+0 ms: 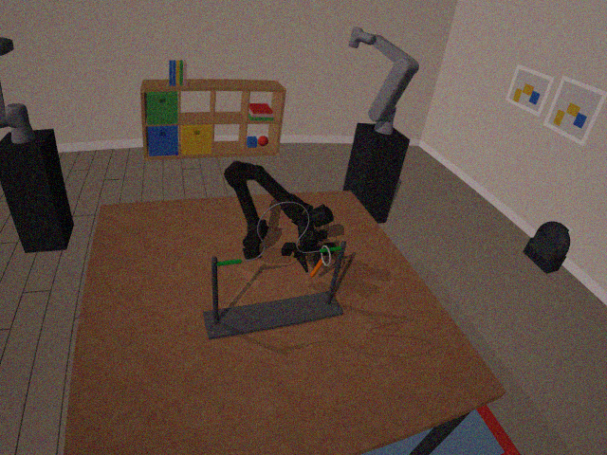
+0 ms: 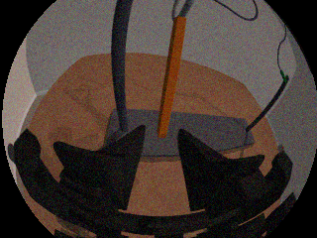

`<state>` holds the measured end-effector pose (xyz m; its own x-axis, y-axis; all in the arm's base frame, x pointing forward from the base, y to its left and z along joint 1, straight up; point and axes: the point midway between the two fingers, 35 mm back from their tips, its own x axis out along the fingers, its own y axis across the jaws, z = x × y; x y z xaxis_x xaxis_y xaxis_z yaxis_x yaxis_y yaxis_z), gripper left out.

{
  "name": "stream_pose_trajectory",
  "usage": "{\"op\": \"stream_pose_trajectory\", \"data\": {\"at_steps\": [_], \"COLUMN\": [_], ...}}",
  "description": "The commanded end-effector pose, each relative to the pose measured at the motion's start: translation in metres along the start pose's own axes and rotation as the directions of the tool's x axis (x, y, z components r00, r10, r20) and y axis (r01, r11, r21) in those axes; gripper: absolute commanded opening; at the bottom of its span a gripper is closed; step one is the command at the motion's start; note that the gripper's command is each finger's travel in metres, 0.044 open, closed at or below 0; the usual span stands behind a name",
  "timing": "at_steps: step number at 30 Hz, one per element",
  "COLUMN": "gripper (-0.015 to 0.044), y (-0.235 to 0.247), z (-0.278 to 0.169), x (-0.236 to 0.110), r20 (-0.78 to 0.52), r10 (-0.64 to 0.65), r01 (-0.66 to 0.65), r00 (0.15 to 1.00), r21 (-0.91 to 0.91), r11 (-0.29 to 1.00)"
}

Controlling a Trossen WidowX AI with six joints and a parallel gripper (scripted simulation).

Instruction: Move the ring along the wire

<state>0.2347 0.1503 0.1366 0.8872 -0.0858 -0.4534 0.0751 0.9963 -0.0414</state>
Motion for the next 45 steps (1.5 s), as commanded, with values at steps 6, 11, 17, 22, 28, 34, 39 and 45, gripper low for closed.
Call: {"op": "stream_pose_trajectory", "data": {"at_steps": [6,11,17,22,28,34,39,45], "gripper": [0.0160,0.0160,0.0160,0.0239,0.0396,0.0440,0.0440,0.0440], "y": [-0.001,-0.001,-0.001,0.000,-0.003,-0.003,-0.003,-0.003], "z": [0.002,0.002,0.002,0.001,0.003,0.003,0.003,0.003], "x": [-0.011,-0.011,-0.011,-0.023,-0.054,-0.054,-0.054,-0.054], "r20": [0.008,0.008,0.008,0.001,0.013,0.013,0.013,0.013], "r10": [0.002,0.002,0.002,0.003,0.006,0.006,0.006,0.006], "r01": [-0.002,-0.002,-0.002,-0.003,-0.006,-0.006,-0.006,-0.006], "r00": [1.000,1.000,1.000,1.000,1.000,1.000,1.000,1.000], "r21": [0.008,0.008,0.008,0.004,0.001,0.001,0.001,0.001], "r11": [1.000,1.000,1.000,1.000,1.000,1.000,1.000,1.000]}}
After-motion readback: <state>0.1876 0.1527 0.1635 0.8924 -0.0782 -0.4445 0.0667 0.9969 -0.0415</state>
